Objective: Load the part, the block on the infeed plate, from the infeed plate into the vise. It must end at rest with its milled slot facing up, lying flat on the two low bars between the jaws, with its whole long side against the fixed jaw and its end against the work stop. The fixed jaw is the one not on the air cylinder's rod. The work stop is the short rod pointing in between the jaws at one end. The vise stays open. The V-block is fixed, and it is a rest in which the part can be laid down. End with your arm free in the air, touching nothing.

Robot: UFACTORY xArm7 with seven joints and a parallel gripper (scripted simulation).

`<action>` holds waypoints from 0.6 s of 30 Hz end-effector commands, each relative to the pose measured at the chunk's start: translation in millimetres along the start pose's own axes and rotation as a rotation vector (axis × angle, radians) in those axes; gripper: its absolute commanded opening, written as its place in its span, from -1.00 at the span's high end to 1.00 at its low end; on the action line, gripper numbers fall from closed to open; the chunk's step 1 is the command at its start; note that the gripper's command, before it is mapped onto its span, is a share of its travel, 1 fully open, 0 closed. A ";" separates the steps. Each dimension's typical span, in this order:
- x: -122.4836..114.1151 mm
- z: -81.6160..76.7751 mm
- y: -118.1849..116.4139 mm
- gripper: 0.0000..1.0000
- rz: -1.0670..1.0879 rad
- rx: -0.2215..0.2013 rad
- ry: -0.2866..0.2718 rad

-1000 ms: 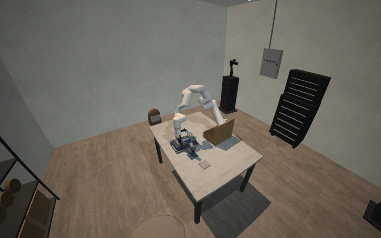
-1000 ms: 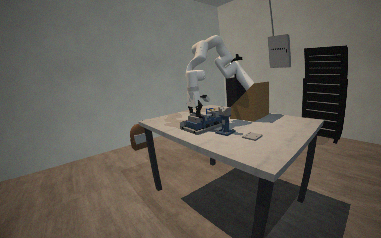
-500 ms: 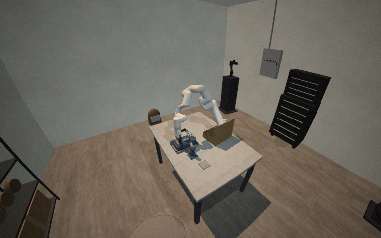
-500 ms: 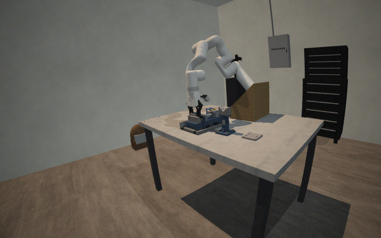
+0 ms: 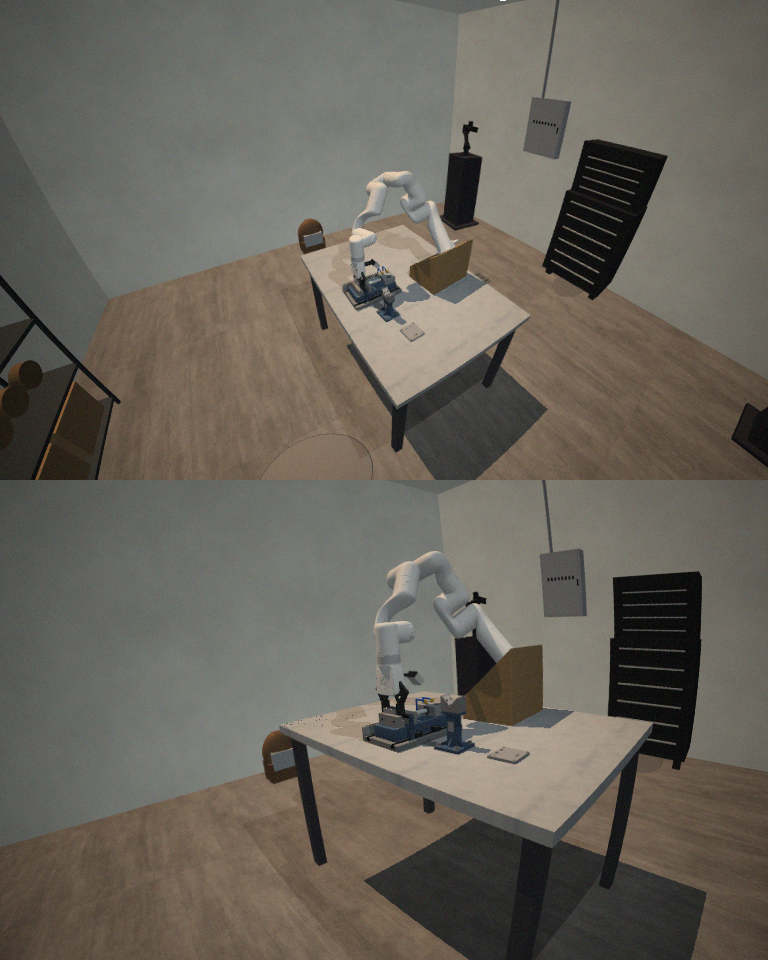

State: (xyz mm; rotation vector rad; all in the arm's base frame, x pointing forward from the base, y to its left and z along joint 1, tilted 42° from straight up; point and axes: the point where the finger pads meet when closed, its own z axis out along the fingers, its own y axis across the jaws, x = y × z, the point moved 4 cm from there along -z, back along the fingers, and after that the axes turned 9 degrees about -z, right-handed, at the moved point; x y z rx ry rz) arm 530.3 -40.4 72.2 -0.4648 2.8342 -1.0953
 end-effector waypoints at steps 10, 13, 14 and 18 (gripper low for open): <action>-1.5 -4.9 0.4 -0.63 0.000 -0.001 -0.004; -1.5 -9.2 0.4 -0.63 0.000 -0.001 -0.004; -1.5 -11.1 0.4 -0.63 0.000 -0.001 -0.004; -1.5 -20.6 0.4 -0.63 0.000 -0.001 -0.004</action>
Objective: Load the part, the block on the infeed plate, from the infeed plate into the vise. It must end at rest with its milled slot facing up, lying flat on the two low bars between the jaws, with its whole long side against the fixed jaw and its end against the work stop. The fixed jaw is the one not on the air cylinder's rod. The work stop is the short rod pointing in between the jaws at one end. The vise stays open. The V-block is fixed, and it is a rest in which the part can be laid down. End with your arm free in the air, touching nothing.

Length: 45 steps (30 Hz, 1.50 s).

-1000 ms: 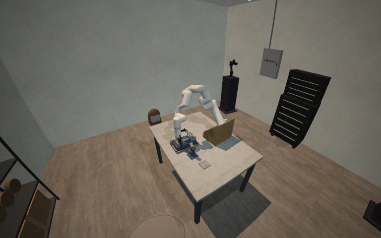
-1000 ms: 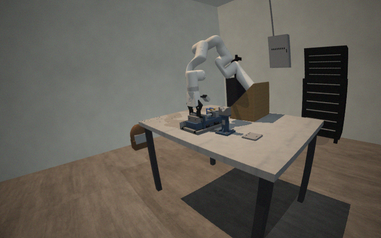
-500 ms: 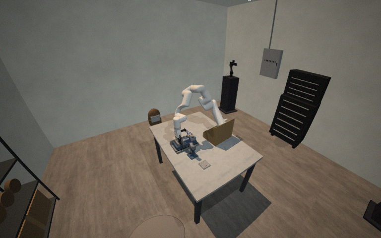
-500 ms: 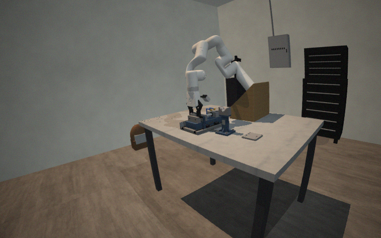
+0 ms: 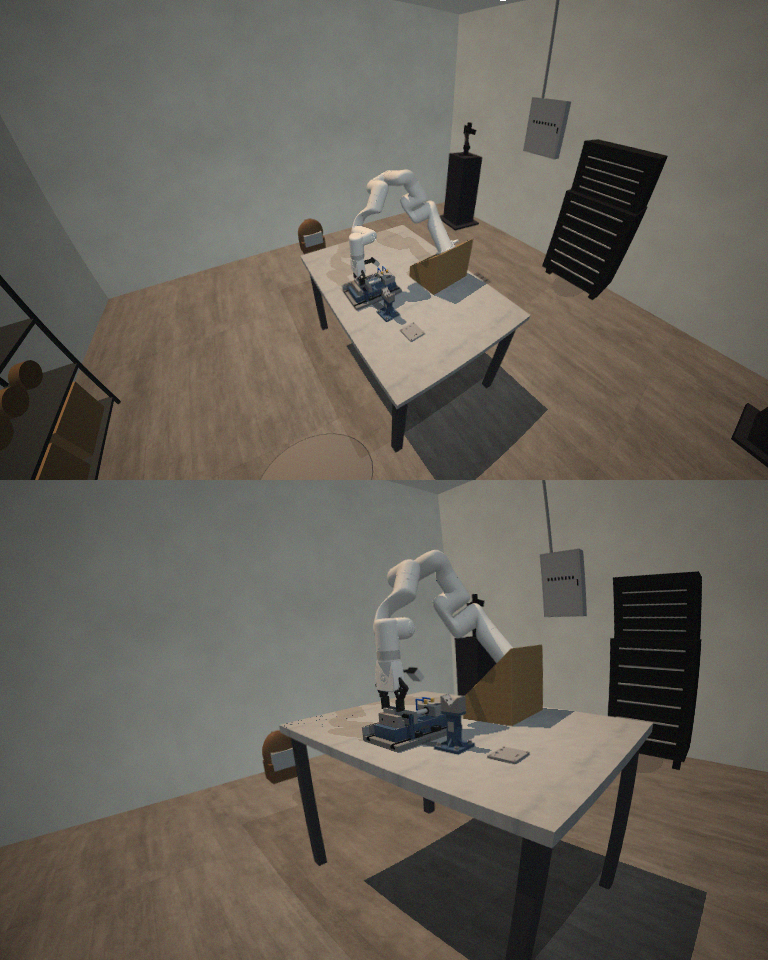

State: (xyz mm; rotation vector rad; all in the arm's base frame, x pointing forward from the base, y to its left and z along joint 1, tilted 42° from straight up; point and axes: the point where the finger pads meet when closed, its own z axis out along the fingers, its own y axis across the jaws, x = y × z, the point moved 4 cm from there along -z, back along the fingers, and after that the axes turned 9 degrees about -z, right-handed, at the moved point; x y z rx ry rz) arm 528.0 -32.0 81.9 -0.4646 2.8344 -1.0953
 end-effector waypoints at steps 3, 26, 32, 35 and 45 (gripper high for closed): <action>-1.4 -16.4 0.4 -0.63 -0.001 -0.001 -0.004; -1.2 -64.4 0.4 -0.63 -0.001 -0.001 -0.004; -1.2 -66.7 0.4 -0.63 -0.001 -0.001 -0.004; -1.2 -66.7 0.4 1.00 -0.001 -0.001 -0.004; -1.2 -66.7 0.4 1.00 -0.001 -0.001 -0.004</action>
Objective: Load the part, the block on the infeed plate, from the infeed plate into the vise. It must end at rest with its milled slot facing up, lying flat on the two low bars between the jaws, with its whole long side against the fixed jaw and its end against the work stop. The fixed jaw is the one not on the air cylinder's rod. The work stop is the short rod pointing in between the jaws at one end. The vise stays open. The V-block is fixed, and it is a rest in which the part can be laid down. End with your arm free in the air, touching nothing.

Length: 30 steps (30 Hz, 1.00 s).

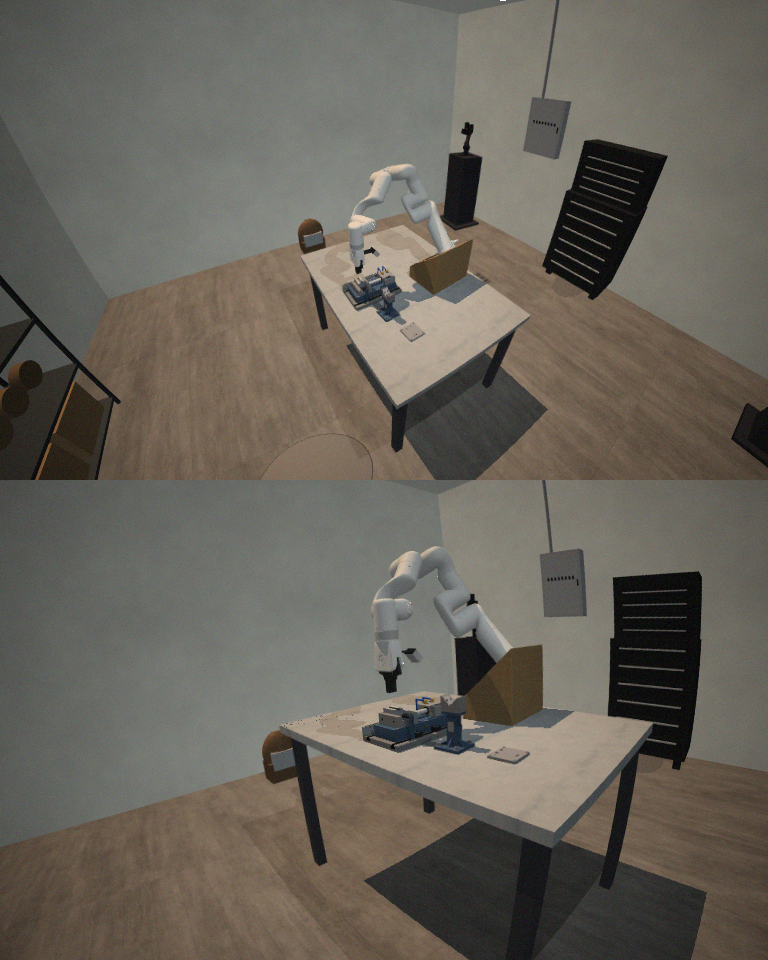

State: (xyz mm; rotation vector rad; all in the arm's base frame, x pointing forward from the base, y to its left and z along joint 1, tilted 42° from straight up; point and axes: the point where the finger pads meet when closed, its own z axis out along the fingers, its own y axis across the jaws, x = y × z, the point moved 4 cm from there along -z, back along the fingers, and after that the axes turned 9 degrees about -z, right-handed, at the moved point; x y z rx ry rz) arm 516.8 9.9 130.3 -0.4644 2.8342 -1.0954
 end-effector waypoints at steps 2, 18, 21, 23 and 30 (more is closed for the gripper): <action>-1.4 -1.6 0.5 1.00 -0.001 -0.001 -0.004; -1.4 -1.6 0.5 1.00 -0.001 -0.001 -0.004; -1.4 -1.6 0.5 1.00 -0.001 -0.001 -0.004; -1.3 -1.6 0.0 1.00 -0.001 -0.001 -0.004; 5.0 -1.2 -34.0 1.00 0.000 0.002 -0.004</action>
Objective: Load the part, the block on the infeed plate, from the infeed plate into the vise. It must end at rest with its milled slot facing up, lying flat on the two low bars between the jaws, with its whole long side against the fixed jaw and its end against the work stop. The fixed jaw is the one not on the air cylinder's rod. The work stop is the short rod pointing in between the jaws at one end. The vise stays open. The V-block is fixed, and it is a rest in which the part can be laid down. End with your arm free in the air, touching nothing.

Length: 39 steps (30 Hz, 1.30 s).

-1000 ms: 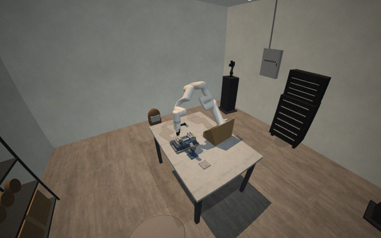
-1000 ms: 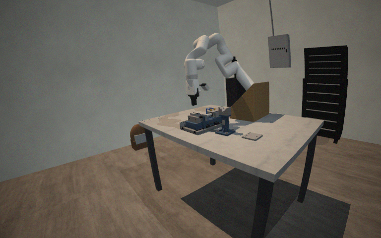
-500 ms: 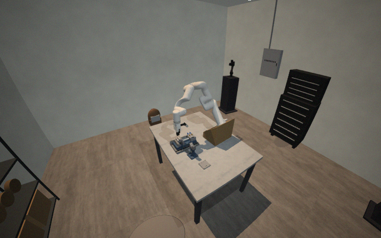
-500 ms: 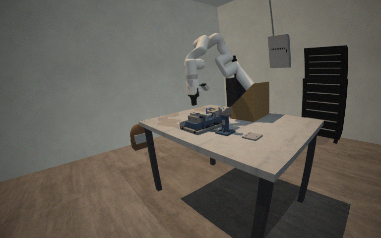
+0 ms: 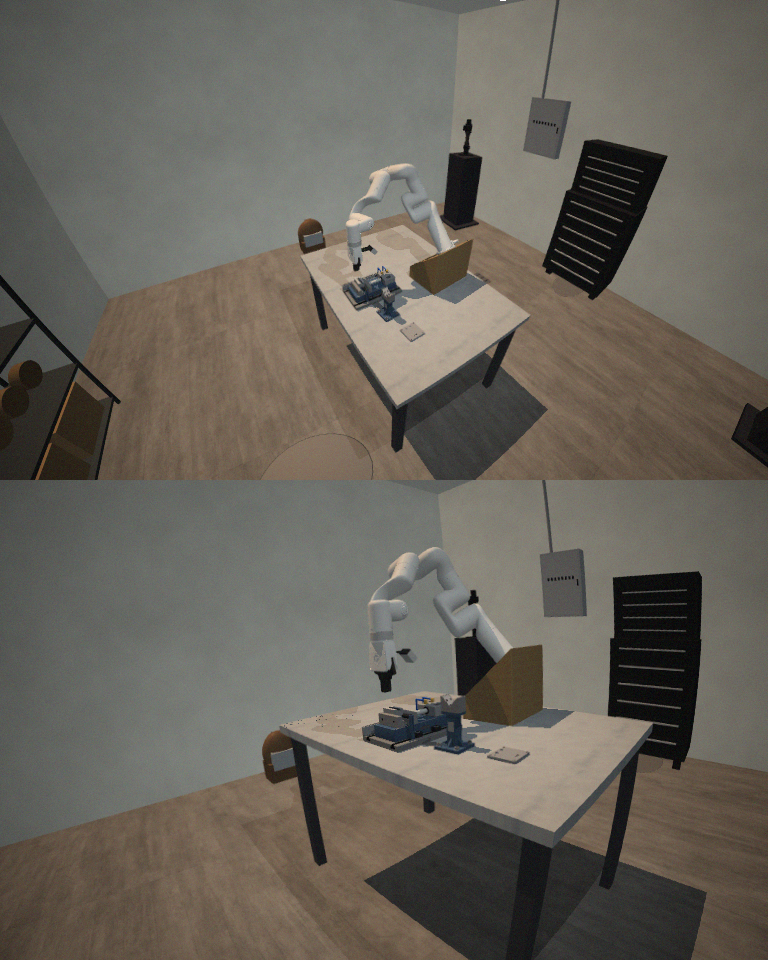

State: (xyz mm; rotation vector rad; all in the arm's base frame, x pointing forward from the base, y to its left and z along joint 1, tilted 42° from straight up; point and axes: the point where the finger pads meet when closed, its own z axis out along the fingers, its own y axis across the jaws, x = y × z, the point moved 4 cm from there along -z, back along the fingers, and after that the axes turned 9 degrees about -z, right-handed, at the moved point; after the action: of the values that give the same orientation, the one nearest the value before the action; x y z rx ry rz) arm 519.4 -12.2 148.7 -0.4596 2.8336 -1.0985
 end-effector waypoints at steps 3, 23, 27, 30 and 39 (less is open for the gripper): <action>2.0 -2.1 -14.6 1.00 -0.003 0.002 -0.005; 2.0 -2.1 -14.6 1.00 -0.003 0.002 -0.005; 2.0 -2.1 -14.6 1.00 -0.003 0.002 -0.005; 2.0 -2.1 -14.6 1.00 -0.003 0.002 -0.005; 2.0 -2.1 -14.6 1.00 -0.003 0.002 -0.005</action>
State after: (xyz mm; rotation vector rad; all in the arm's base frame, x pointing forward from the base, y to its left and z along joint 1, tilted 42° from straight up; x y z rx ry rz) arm 519.8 -23.3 159.3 -0.4636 2.8320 -1.1017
